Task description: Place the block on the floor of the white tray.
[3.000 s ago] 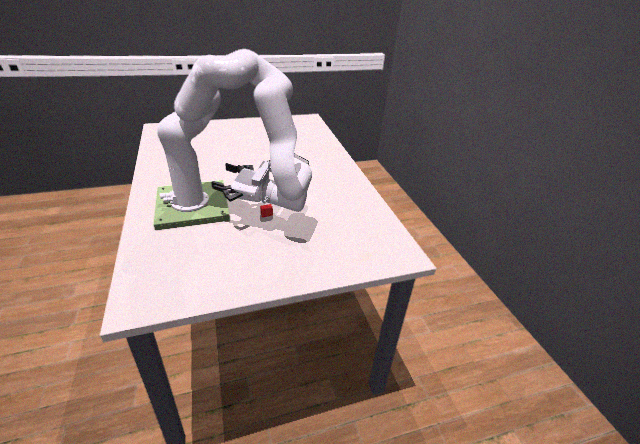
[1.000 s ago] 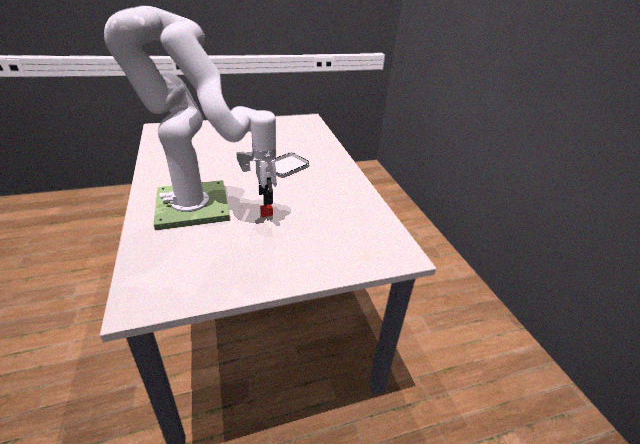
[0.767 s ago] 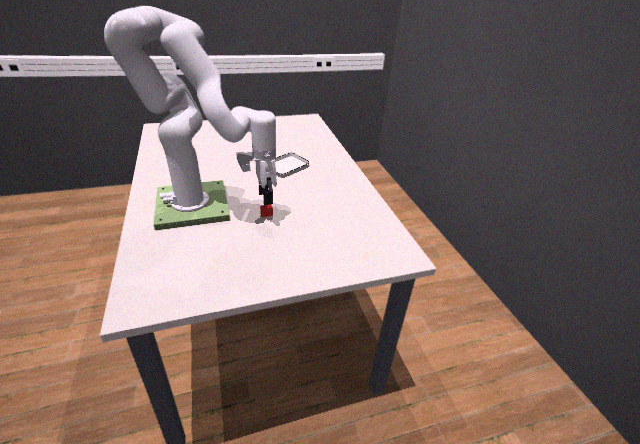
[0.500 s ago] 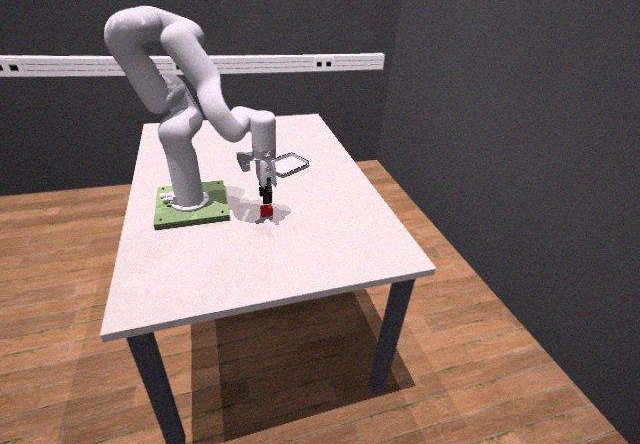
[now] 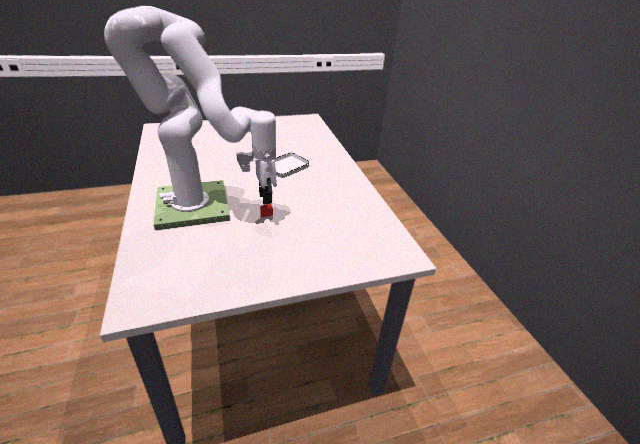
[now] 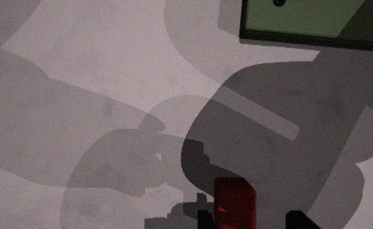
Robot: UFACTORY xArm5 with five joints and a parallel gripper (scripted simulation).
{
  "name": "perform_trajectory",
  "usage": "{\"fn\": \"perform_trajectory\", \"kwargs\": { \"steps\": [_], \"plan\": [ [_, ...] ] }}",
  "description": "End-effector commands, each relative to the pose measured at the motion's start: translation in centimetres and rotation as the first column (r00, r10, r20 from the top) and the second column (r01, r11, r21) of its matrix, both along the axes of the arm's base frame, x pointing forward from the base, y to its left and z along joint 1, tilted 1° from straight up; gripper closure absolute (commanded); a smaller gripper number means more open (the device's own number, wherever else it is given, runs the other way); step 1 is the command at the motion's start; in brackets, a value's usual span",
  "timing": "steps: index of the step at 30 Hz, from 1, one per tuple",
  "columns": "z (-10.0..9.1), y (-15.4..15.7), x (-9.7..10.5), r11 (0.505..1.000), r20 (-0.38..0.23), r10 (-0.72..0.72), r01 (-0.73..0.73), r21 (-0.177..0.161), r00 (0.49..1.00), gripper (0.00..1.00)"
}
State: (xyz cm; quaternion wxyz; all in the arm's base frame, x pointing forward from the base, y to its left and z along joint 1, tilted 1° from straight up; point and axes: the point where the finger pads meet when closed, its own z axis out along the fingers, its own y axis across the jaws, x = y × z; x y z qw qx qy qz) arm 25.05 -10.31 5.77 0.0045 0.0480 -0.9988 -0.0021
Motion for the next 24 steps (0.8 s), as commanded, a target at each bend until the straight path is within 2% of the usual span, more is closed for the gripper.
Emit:
{"fn": "perform_trajectory", "kwargs": {
  "steps": [1,24],
  "plan": [
    [0.0,0.0,0.1,1.0,0.003,0.0,0.0,-0.001,1.0,0.53],
    [-2.1,0.0,0.1,1.0,0.002,0.0,0.0,-0.001,1.0,0.53]
  ]
}}
